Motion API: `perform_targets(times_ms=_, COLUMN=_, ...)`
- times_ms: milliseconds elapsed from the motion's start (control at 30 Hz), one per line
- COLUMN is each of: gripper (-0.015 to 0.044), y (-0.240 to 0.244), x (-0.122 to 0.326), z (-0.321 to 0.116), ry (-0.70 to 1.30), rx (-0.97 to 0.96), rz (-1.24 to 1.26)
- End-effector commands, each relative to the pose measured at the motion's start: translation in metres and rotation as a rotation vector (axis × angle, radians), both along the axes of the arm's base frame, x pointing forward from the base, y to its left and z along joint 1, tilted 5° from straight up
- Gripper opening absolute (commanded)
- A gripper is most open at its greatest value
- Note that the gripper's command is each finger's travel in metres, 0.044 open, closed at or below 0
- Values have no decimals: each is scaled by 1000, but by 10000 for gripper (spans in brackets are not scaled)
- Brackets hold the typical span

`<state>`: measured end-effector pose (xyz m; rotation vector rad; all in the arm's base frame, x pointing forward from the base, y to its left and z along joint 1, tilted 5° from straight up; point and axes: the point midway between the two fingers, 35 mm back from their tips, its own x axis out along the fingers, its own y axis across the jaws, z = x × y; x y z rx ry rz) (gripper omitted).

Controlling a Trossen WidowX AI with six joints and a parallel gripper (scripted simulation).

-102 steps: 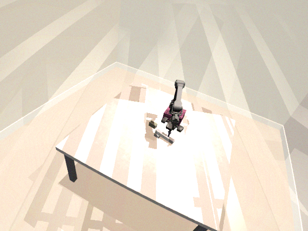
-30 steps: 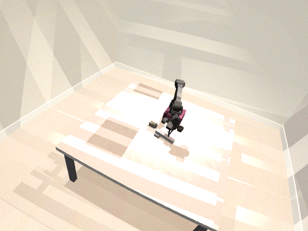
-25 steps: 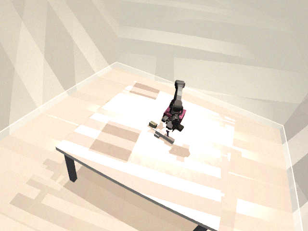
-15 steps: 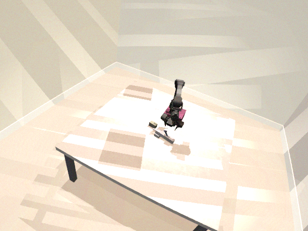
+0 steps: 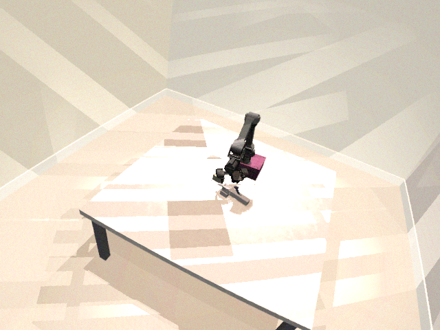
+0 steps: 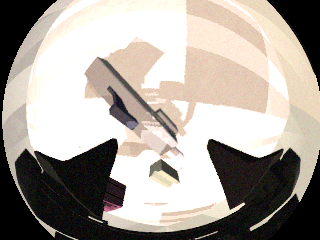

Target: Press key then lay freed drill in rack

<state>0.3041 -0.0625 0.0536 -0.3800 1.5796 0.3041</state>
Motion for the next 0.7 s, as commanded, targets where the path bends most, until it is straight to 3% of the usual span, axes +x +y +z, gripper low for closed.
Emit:
perform_targets(times_ms=0, gripper=440, y=-55, x=-33, z=-30, ry=40, rx=1, rz=544)
perform_targets(times_ms=167, gripper=440, y=-72, x=-49, z=-41, ry=57, rx=7, rz=759)
perform_targets(times_ms=667, gripper=440, y=-73, x=-50, z=-42, ry=58, rx=8, rz=768)
